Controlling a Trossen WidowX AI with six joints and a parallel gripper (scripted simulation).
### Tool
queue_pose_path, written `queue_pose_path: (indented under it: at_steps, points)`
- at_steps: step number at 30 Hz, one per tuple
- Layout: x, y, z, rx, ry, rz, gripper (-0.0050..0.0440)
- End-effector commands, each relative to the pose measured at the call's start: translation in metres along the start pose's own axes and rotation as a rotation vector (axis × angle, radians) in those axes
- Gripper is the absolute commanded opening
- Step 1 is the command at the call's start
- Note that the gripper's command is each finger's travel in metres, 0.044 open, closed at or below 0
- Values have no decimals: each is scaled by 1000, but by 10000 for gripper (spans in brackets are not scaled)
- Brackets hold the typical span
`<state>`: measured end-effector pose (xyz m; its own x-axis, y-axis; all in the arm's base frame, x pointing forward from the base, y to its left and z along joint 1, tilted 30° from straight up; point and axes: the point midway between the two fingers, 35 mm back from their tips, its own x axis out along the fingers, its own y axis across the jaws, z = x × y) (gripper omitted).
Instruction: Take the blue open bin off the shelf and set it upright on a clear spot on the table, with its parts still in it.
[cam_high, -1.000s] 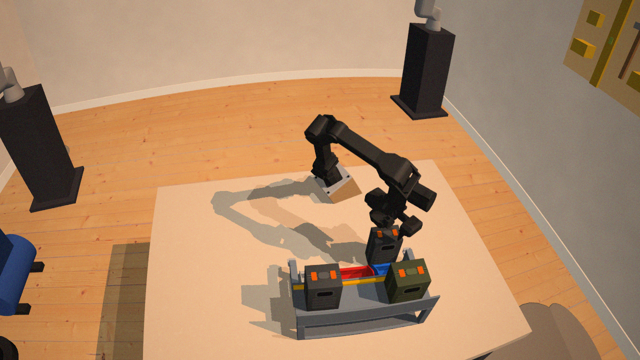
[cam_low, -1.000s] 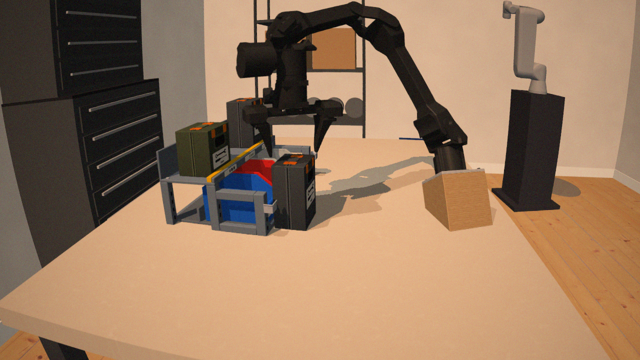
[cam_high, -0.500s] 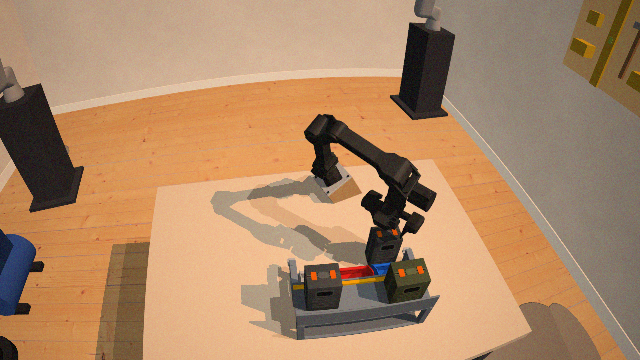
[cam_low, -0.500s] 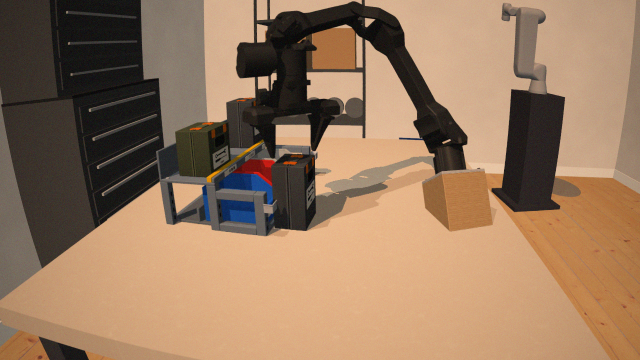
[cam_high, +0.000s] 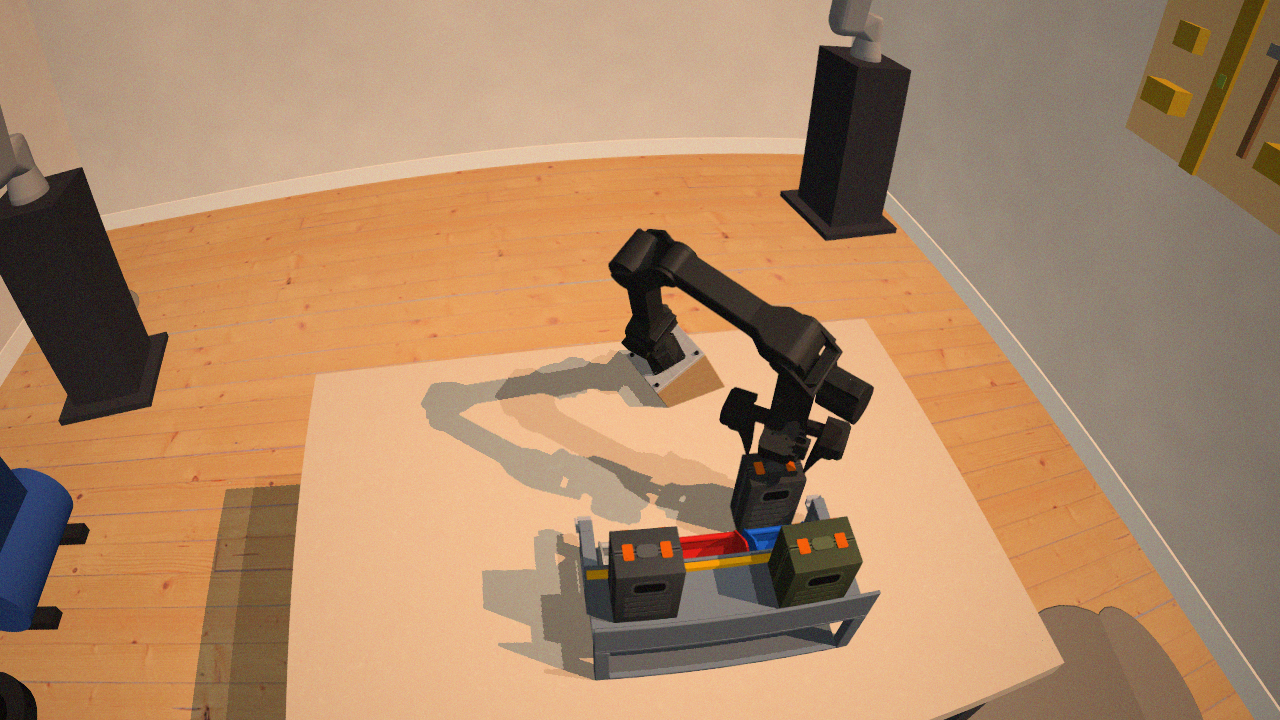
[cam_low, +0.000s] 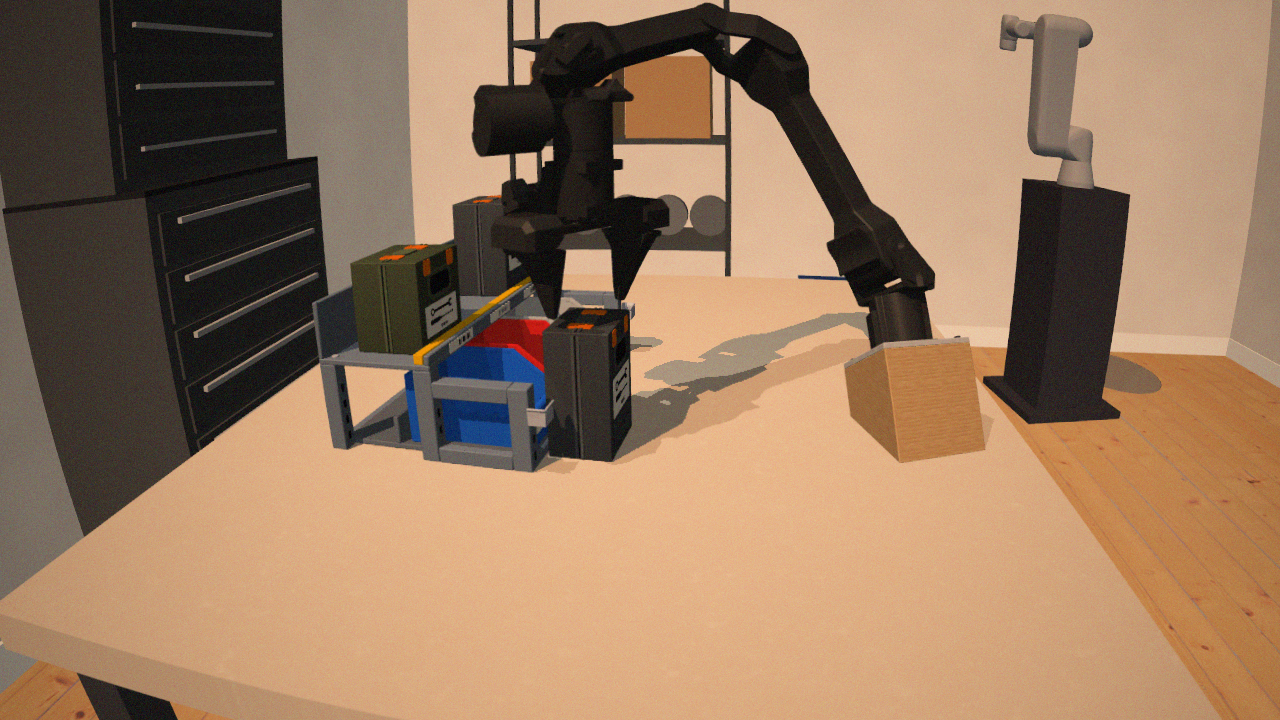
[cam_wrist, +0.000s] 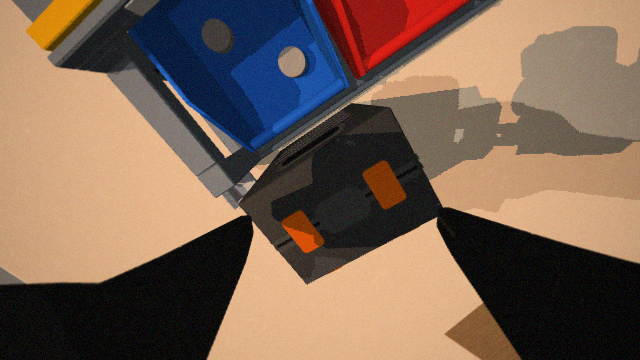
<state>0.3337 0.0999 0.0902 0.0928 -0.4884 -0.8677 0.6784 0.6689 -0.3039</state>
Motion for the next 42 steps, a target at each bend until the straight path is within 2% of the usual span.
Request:
queue_pose_path:
  at_steps: [1,5,10,22,27,39,42]
  points:
    - [-5,0,3,-14,-7,17,440]
    - [-5,0,3,-14,-7,17,440]
    - [-5,0,3,-266,-10,16,440]
    - [-5,0,3,-266,-10,16,440]
    - [-5,0,3,-518,-13,14,440]
    - [-5,0,3,-518,-13,14,440]
    - [-6,0,3,-666,-12,15,440]
